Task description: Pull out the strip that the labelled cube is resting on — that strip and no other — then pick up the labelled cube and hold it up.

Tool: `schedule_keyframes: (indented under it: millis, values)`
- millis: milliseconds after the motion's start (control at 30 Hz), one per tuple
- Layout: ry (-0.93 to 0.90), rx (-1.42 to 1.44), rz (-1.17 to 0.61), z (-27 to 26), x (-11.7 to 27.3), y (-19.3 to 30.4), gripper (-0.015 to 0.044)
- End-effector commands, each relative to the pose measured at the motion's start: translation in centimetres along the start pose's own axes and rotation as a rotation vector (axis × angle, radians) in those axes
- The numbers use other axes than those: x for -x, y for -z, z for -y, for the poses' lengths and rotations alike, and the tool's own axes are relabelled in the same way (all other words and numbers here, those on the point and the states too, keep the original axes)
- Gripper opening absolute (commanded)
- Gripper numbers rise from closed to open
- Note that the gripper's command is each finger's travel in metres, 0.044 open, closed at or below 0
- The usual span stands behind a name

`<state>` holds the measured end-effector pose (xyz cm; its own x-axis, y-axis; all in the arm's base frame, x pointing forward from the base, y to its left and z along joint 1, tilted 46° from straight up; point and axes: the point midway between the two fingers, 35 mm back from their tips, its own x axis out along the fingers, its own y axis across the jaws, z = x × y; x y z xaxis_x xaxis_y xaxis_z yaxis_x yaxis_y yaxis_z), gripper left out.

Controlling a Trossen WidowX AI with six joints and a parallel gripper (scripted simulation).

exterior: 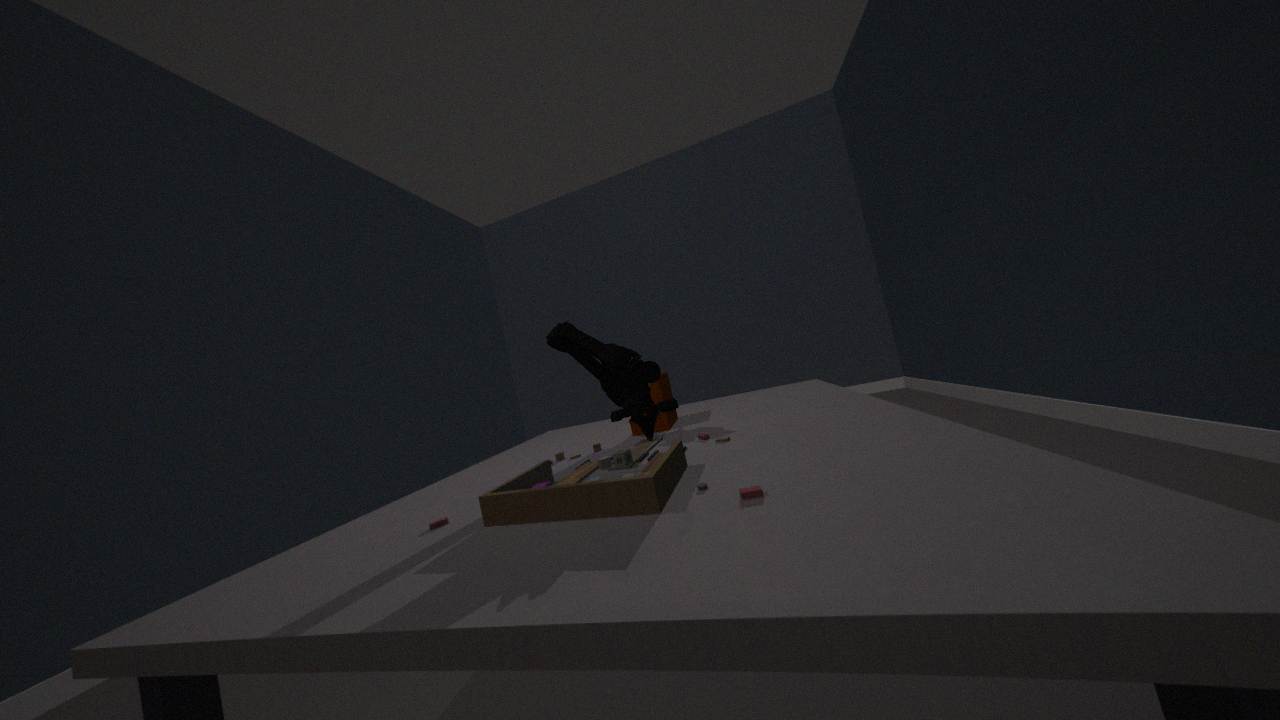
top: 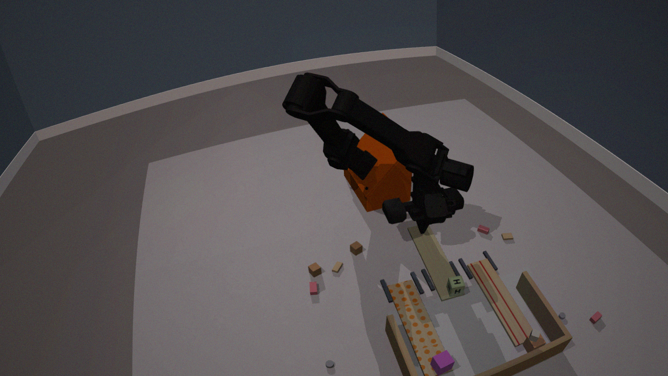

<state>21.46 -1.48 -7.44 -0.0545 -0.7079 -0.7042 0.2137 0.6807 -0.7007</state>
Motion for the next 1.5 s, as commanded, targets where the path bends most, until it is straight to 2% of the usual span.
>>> schedule_keyframes:
  millis: [0,700,867,1033,1167,1467]
  values:
    - [0.008,0.007,-0.028,0.4,-0.5,1.0,0.0]
    - [0.008,0.007,-0.028,0.4,-0.5,1.0,0.0]
    - [0.005,0.006,-0.027,-0.1,4.0,-0.2,0.0]
    - [0.005,0.006,-0.028,-0.1,4.2,-0.2,0.0]
    - [0.007,-0.123,-0.027,-0.1,4.1,-2.1,0.0105]
    - [0.008,-0.132,-0.026,-0.2,4.3,-5.1,0.0341]
